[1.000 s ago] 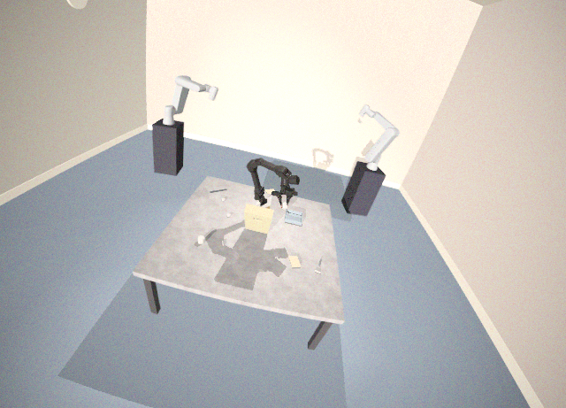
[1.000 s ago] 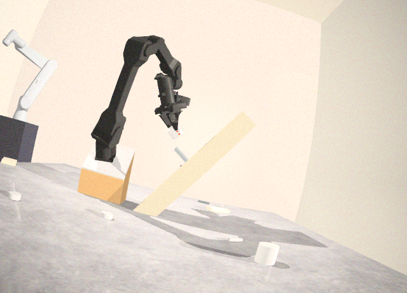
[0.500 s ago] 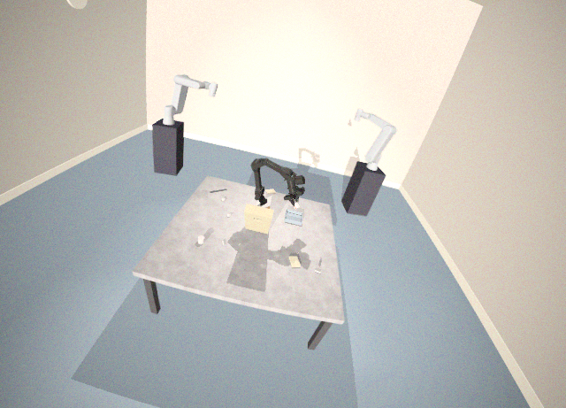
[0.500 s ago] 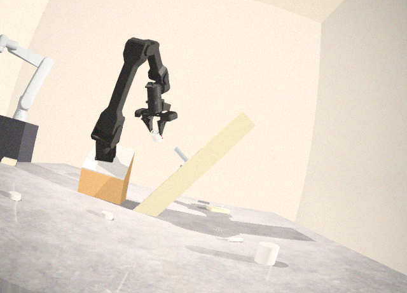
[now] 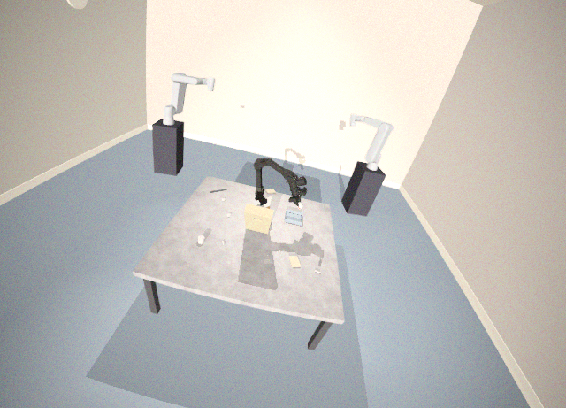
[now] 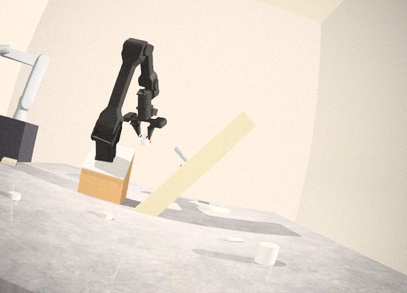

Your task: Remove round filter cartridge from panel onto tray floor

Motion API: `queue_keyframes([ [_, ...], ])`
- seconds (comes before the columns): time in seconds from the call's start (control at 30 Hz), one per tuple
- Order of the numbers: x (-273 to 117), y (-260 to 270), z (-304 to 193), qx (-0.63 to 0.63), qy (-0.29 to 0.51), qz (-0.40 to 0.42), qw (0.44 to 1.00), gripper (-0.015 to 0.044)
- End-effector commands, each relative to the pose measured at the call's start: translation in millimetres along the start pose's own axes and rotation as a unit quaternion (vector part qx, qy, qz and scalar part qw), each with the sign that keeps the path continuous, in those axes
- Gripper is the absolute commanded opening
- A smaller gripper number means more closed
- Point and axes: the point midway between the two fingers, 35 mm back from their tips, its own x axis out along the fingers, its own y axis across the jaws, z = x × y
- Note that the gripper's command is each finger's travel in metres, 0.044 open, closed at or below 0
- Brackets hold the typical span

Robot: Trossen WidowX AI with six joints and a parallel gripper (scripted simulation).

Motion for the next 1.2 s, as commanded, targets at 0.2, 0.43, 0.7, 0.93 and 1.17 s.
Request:
queue_keyframes([
  [0.2, 47.9, 77.6, -41.7, -0.121, 0.004, 0.071, 0.990, 0.0000],
  [0.43, 72.9, 117.0, -81.9, -0.200, 0.008, 0.118, 0.973, 0.0000],
  [0.7, 80.4, 127.9, -98.0, -0.228, 0.011, 0.134, 0.964, 0.0000],
  [0.93, 101.7, 129.5, -108.4, -0.228, 0.011, 0.134, 0.964, 0.0000],
  [1.17, 126.6, 129.4, -124.1, -0.228, 0.011, 0.134, 0.964, 0.0000],
])
